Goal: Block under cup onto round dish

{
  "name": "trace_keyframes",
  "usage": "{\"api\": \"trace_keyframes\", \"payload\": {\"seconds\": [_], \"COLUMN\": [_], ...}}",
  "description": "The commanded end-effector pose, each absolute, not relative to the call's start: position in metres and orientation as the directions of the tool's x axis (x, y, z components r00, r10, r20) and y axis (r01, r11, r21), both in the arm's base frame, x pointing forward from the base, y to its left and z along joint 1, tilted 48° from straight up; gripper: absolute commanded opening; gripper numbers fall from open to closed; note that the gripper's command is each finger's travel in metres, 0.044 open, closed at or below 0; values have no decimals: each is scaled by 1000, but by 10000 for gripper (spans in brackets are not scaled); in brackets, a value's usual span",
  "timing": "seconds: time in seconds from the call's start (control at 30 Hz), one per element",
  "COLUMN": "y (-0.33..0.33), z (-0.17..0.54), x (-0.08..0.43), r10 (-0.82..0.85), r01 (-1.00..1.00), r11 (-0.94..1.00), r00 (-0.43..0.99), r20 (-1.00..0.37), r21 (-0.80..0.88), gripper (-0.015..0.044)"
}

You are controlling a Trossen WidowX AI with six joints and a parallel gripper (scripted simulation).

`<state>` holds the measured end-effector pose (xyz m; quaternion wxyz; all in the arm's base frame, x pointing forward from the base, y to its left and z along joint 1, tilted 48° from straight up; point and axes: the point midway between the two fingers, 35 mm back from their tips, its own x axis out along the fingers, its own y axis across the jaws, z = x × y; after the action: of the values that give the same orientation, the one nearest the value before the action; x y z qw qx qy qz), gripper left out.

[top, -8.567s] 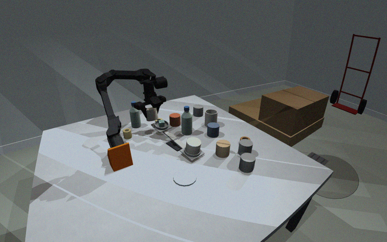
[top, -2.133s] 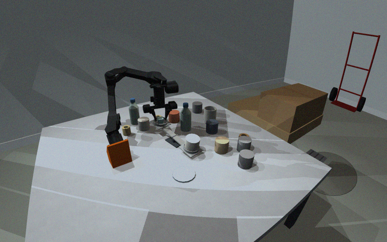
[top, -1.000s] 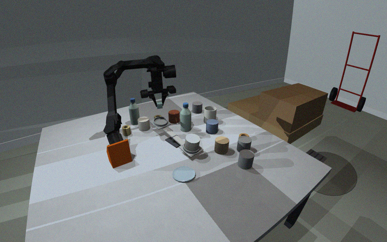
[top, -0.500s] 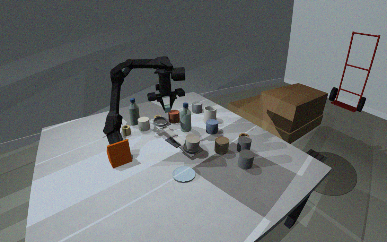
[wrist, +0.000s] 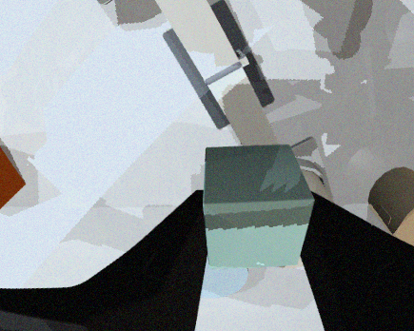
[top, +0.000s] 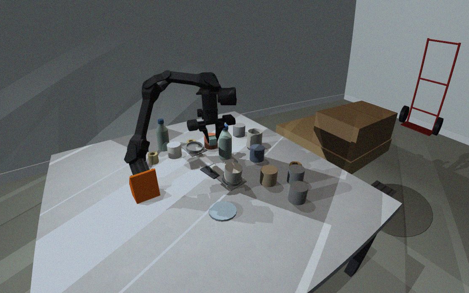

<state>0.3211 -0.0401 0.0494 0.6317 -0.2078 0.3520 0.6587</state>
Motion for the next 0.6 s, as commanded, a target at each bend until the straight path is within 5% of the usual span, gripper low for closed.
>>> {"api": "trace_keyframes", "payload": {"seconds": [0.0,0.57], "y": [-52,-99], "z": [33,-45], "x": [321,307], "r10": [680,678], "r01": [-978,-979], "r11": [45,33], "r00": [-120,-127], "r20": [-723,-724], "r21": [205,202], "gripper": [0,0]}}
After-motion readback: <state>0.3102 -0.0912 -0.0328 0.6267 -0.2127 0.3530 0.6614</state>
